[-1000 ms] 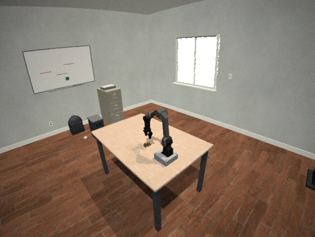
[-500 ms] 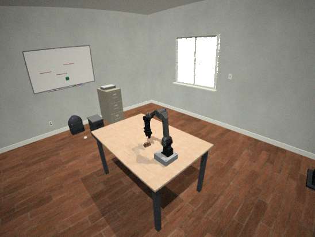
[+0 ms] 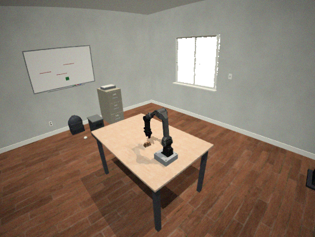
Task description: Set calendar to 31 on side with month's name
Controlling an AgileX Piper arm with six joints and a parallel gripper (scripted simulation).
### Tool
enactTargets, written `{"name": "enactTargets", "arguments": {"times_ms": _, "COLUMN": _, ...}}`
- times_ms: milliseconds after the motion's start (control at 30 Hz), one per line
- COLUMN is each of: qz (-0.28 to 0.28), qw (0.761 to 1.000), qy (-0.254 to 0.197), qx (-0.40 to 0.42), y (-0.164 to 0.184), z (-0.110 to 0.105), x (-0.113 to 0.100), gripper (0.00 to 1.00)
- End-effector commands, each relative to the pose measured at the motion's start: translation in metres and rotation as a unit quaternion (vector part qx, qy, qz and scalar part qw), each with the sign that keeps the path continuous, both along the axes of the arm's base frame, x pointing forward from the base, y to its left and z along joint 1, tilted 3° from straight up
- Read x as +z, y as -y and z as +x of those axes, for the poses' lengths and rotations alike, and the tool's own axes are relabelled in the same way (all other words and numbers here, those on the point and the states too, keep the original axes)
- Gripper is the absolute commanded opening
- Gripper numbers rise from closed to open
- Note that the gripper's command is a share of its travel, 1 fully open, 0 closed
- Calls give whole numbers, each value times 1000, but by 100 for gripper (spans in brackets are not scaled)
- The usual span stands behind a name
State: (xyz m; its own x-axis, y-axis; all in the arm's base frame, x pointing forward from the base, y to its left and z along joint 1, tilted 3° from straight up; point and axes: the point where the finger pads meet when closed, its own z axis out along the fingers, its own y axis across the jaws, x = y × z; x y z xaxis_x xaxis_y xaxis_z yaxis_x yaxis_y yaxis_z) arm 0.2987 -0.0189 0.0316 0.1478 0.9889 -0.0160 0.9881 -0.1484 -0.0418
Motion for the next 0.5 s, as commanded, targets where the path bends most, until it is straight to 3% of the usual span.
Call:
{"name": "enactTargets", "arguments": {"times_ms": 0, "qz": 0, "qw": 1000, "qy": -1, "qx": 1, "y": 0, "z": 0, "x": 0, "gripper": 60}}
{"name": "enactTargets", "arguments": {"times_ms": 467, "qz": 0, "qw": 1000, "qy": -1, "qx": 1, "y": 0, "z": -1, "x": -2, "gripper": 60}}
